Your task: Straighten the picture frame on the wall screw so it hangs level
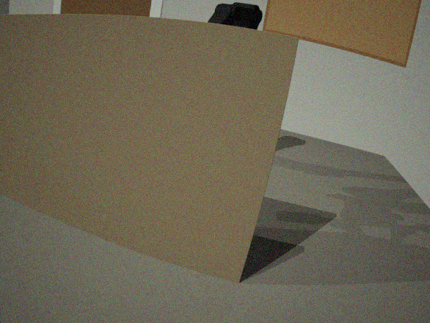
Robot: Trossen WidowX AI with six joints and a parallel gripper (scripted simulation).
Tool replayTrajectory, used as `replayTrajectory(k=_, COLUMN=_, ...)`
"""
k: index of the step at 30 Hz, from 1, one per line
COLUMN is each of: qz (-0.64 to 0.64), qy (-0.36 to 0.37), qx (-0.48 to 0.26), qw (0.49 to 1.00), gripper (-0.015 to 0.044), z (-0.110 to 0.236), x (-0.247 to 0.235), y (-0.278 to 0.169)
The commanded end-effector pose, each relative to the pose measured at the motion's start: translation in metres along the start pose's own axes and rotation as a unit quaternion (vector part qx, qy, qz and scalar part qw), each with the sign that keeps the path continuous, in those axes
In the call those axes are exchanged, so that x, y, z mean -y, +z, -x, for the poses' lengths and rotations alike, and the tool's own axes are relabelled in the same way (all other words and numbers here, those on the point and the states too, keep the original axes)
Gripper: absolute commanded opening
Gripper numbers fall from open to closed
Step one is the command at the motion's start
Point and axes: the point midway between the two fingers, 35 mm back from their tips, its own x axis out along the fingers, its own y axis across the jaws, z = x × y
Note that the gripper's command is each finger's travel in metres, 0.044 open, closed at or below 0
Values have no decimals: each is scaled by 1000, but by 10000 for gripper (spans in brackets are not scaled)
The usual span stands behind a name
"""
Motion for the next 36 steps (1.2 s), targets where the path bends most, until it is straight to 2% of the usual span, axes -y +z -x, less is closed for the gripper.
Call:
replayTrajectory(k=1, qz=2, qy=8, qx=1, qw=1000, gripper=0, z=-1, x=-5, y=2)
replayTrajectory(k=36, qz=2, qy=8, qx=1, qw=1000, gripper=0, z=-1, x=-5, y=7)
